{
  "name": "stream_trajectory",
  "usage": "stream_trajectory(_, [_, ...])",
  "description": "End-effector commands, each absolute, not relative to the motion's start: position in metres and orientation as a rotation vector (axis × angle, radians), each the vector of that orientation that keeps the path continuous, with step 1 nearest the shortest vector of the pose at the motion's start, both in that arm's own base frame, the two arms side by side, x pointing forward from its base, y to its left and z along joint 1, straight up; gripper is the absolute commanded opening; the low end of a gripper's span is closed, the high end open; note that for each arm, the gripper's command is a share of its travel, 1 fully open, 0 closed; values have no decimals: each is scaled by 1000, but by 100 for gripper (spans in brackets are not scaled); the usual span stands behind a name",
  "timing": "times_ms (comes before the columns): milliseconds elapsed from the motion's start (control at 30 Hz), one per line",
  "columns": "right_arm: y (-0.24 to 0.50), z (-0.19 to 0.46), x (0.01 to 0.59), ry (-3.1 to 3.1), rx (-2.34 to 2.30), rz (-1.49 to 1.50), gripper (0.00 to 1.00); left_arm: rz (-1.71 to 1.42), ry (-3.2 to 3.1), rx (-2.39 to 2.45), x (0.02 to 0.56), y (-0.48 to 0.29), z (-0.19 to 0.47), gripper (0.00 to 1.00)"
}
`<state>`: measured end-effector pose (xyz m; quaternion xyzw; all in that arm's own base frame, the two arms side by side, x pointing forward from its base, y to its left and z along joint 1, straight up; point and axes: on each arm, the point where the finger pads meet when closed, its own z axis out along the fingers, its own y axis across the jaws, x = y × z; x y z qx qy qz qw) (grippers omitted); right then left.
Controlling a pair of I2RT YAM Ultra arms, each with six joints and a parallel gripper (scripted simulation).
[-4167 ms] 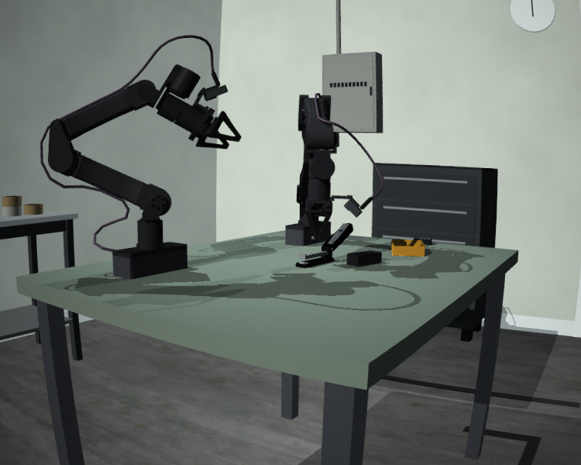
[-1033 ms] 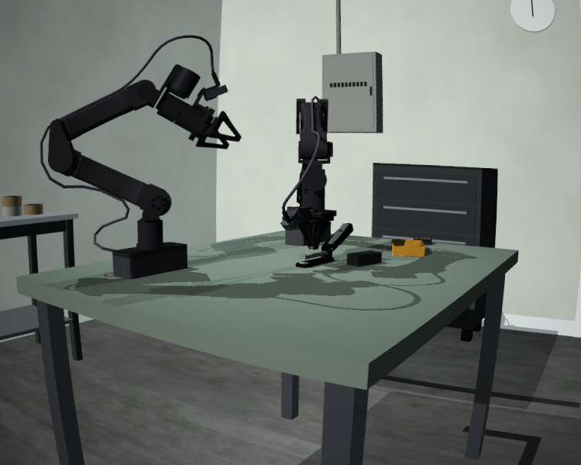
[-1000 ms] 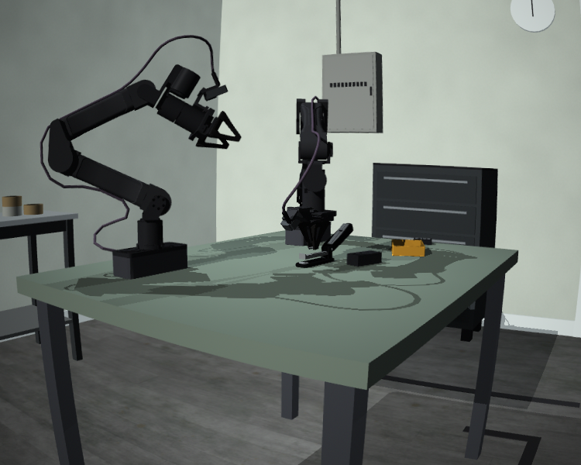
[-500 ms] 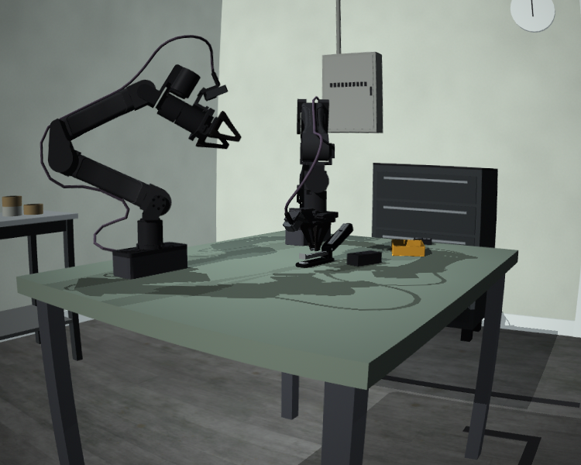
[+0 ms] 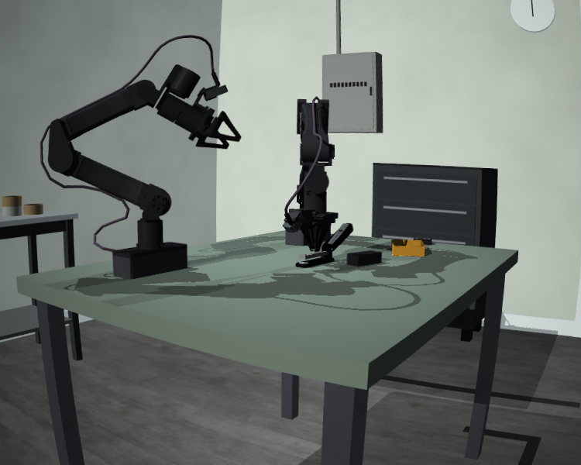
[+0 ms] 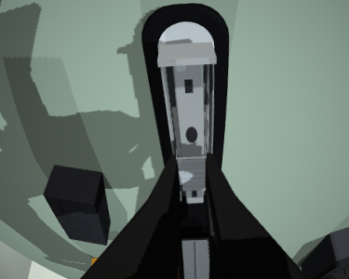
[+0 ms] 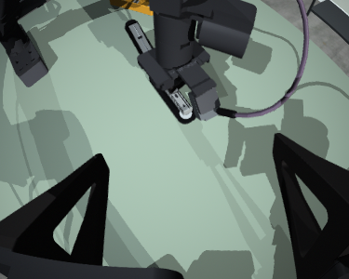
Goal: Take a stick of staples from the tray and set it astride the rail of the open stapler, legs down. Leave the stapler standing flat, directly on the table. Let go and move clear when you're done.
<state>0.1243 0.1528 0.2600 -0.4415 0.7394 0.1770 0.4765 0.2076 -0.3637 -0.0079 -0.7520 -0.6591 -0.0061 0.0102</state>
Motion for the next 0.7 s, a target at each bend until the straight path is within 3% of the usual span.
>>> stream_trajectory(0, [151,266,123,1784,-1064,439,100,0,-2081,-2387,210,-374,1,6])
stream_trajectory(667, [151,266,123,1784,-1064,439,100,28,-2083,-2400,203,-376,-10,6])
